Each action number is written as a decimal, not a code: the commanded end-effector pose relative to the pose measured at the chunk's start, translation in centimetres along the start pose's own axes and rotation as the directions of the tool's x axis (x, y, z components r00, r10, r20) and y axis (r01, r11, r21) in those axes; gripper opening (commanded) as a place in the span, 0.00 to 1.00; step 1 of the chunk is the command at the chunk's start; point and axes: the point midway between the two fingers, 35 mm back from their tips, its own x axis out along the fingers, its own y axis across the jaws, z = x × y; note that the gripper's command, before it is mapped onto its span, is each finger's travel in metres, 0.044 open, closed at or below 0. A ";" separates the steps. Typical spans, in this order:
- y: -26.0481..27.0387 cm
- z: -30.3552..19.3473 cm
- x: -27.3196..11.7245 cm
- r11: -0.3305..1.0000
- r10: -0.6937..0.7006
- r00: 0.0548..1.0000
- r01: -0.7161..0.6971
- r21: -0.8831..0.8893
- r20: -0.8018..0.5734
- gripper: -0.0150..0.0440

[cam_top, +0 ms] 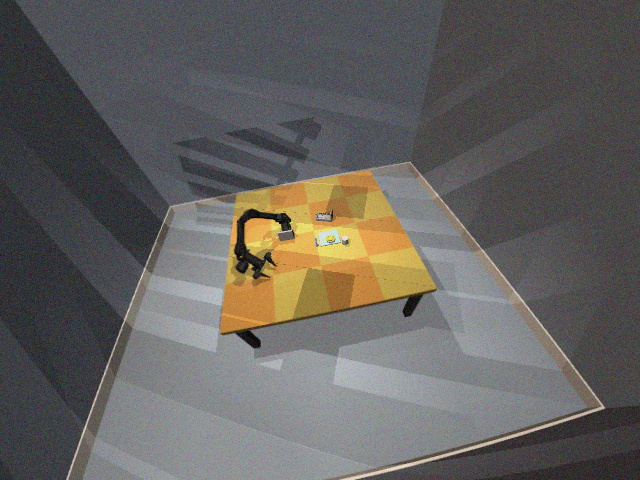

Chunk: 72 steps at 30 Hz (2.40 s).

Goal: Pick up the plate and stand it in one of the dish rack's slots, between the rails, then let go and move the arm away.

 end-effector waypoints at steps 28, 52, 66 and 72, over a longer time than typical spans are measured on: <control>-4.4 -9.9 0.8 0.718 -0.017 0.983 0.138 -0.682 0.181 0.93; -11.0 -17.3 3.2 0.107 -0.005 0.944 0.327 -0.939 0.329 0.93; -16.1 -20.8 4.9 -0.313 0.028 0.908 0.406 -0.859 0.418 0.93; -18.3 -21.8 5.7 -0.450 0.043 0.893 0.419 -0.789 0.449 0.93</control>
